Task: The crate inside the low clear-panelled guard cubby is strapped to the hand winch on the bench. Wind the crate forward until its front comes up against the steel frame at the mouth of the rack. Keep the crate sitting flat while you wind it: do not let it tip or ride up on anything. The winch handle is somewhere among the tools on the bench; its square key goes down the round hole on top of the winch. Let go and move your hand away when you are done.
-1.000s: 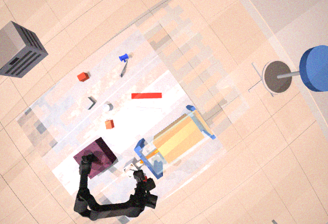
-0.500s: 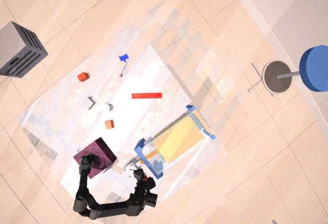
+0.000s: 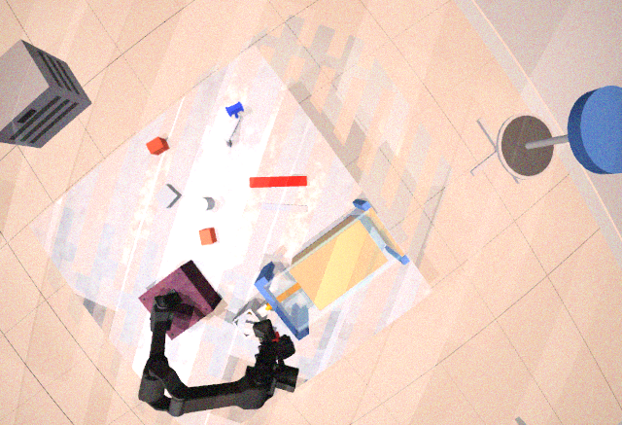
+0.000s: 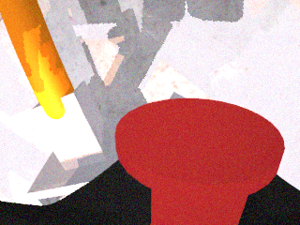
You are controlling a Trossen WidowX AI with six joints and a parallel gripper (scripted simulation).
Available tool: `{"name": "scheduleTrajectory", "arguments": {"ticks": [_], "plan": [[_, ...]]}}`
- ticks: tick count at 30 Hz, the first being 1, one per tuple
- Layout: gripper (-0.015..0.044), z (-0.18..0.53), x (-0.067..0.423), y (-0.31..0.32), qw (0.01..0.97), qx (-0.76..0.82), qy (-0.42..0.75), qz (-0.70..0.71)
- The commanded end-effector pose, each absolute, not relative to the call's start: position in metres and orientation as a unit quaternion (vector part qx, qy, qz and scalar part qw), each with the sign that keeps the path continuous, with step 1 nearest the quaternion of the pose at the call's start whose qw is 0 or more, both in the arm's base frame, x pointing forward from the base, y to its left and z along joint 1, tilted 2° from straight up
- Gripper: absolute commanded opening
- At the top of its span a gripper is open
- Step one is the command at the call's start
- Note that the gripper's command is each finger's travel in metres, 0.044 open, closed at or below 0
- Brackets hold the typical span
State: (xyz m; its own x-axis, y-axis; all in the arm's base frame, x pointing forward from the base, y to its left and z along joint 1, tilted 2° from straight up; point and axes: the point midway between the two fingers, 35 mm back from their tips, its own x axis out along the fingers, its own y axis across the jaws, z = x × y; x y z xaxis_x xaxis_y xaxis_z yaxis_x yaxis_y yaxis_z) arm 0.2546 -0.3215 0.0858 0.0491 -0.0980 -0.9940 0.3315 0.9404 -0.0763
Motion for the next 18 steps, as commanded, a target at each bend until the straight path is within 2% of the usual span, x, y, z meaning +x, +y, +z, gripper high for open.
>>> {"name": "scheduleTrajectory", "arguments": {"ticks": [1, 18], "plan": [[0.0, 0.0828, 0.2709, -0.2971, 0.724, 0.091, 0.674, -0.114], [0.0, 0.0828, 0.2718, -0.2953, 0.724, 0.091, 0.674, -0.113]]}}
